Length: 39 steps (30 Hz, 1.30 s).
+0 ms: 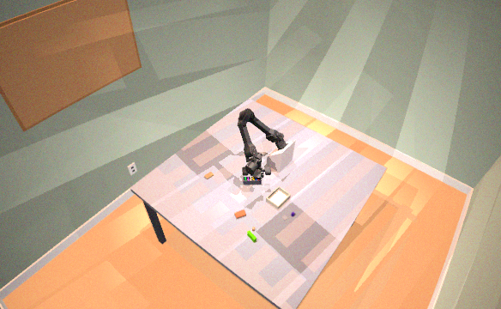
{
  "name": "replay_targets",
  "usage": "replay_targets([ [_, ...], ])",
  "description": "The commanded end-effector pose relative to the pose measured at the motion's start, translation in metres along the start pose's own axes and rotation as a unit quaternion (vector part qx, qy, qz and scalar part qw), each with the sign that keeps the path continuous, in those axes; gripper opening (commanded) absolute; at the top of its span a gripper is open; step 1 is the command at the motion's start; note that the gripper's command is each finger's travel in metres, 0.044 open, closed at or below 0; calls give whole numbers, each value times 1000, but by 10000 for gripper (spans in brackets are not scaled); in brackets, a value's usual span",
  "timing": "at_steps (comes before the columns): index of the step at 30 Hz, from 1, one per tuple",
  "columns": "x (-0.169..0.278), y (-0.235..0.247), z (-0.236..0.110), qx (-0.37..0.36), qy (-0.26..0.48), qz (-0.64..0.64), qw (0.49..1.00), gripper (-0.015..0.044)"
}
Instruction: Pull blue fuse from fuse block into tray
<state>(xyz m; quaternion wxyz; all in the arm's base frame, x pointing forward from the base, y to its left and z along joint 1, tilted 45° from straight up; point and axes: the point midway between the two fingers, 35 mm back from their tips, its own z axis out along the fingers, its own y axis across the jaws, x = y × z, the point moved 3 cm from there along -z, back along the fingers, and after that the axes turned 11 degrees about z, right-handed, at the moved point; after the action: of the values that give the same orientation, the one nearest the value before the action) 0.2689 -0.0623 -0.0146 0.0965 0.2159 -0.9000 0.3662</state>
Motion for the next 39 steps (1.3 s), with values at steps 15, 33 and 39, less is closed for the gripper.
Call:
replay_targets([
  [15, 0, 0, -2, 0, 0, 0, 1000, 0],
  [33, -1, 0, -11, 0, 0, -1, 1000, 0],
  [39, -1, 0, -14, 0, 0, -1, 1000, 0],
])
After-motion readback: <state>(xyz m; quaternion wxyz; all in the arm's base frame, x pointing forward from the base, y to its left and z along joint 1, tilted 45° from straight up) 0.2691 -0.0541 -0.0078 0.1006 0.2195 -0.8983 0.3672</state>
